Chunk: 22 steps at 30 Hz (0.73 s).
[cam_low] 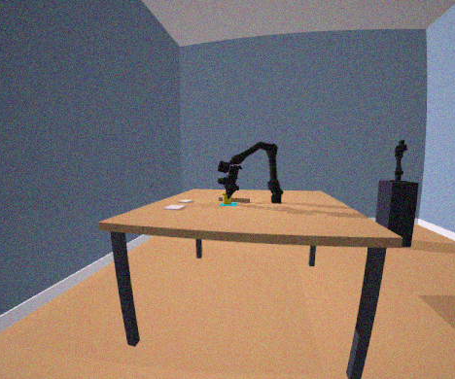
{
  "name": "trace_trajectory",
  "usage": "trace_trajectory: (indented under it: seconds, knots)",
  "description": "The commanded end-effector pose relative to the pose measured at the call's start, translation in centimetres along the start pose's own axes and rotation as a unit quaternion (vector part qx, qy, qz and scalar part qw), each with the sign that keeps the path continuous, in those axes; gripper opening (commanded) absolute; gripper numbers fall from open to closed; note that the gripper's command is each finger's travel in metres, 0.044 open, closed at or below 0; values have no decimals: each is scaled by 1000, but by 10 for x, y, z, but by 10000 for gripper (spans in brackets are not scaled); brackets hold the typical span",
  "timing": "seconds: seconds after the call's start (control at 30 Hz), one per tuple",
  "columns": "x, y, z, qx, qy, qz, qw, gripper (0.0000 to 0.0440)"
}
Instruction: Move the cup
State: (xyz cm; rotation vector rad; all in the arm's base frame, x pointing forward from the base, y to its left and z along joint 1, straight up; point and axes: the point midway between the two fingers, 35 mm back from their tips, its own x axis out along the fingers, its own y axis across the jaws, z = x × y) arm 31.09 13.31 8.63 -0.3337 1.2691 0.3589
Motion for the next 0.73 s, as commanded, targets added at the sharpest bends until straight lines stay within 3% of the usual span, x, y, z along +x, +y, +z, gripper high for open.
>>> trace_trajectory:
  seconds: [0.0, 0.47, 0.57, 0.7]
  knots:
    - [-8, 1, -5, 3, -4, 7, 1000, 168]
    - [-47, 1, -2, 19, -49, 21, 998, 234]
    - [-57, -1, 1, 22, -63, 20, 998, 268]
    - [-69, -5, 5, 28, -78, 19, 996, 360]
